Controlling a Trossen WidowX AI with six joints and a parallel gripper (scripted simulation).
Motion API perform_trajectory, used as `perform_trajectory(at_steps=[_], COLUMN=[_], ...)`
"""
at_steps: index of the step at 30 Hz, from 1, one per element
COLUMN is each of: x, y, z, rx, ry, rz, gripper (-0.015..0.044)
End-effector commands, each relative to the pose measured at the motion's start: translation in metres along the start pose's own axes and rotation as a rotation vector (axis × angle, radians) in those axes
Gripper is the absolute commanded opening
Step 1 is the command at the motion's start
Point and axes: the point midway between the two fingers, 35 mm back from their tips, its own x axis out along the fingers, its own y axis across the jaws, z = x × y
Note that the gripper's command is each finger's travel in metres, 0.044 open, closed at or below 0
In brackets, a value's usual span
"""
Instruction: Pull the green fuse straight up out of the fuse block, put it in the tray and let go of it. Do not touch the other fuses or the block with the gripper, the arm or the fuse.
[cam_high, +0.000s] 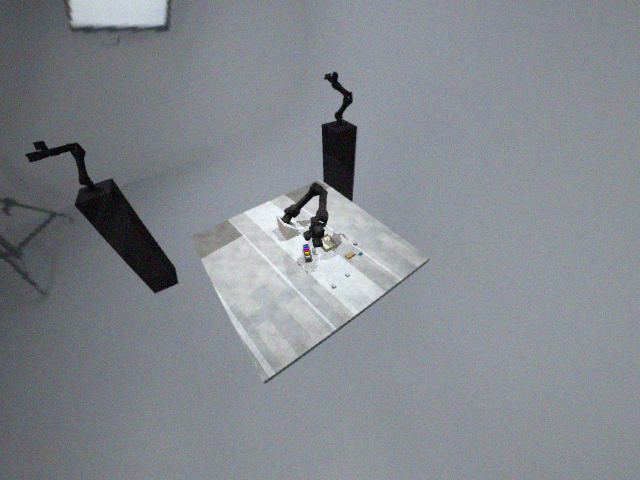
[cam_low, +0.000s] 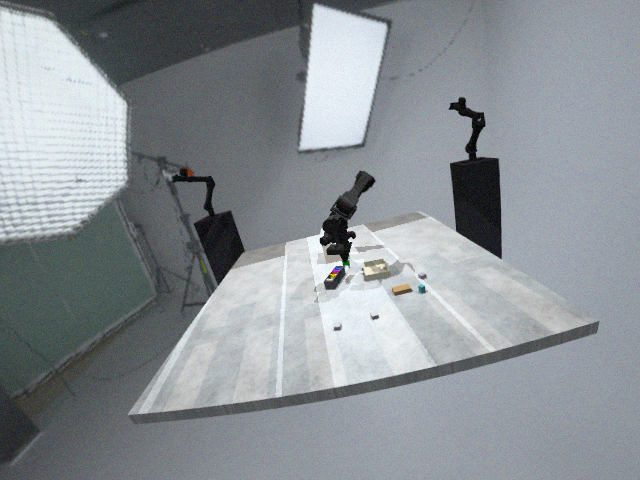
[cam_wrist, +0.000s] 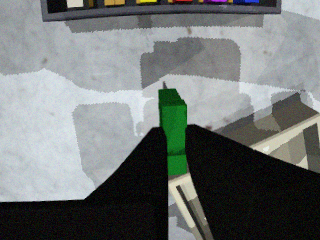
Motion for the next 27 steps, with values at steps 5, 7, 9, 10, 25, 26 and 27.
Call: perform_trajectory(at_steps=[5, 7, 9, 10, 25, 26, 27], x=[-0.001, -0.001, -0.001, -0.002, 0.004, 0.006, 0.008], y=[-0.028, -0.037, -0.045, -0.050, -0.081, -0.081, -0.081], z=[-0.040, -0.050, -0.060, -0.065, -0.094, -0.094, -0.095], rx=[0.009, 0.009, 0.008, 0.008, 0.007, 0.007, 0.007], ry=[0.007, 0.009, 0.012, 0.013, 0.026, 0.026, 0.026], rz=[-0.003, -0.003, -0.005, -0.005, -0.013, -0.013, -0.013], gripper=[0.0000, 0.0000, 0.0000, 0.0000, 0.0000, 0.0000, 0.0000])
